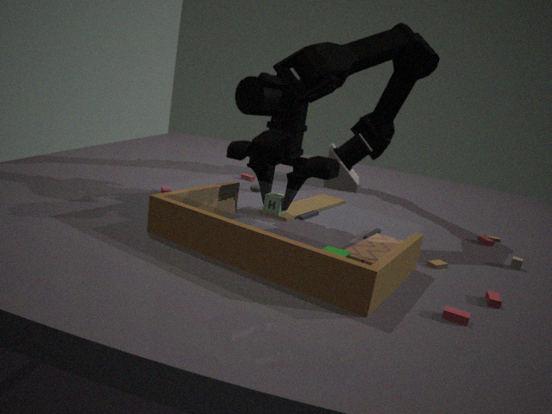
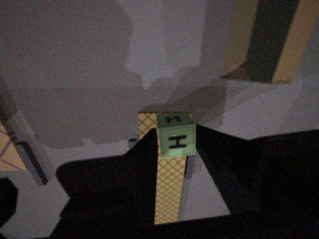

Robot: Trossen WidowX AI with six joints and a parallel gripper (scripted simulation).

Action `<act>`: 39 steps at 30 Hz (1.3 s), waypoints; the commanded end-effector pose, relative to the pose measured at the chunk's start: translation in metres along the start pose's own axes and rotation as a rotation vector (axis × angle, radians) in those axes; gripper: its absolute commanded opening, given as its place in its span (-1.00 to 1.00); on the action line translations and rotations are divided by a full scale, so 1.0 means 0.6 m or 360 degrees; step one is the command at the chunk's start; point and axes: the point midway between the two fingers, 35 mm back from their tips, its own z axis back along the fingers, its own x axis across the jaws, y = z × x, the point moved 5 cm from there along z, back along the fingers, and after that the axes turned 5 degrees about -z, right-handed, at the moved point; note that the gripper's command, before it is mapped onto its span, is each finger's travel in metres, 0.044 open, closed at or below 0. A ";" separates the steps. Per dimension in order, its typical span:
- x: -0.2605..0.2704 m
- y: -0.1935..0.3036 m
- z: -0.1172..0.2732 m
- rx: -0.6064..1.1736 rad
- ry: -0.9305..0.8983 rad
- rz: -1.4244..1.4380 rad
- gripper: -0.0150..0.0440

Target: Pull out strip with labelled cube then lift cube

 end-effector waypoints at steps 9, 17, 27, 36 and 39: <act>0.000 0.004 0.005 -0.0001 0.0000 0.0000 -0.49; -0.009 0.063 0.049 0.0000 0.0001 -0.0008 -0.49; -0.012 0.100 0.071 0.0002 -0.0002 -0.0011 -0.49; -0.016 0.136 0.072 0.0003 -0.0002 -0.0013 -0.49; -0.017 0.135 0.095 0.0003 -0.0001 -0.0013 -0.49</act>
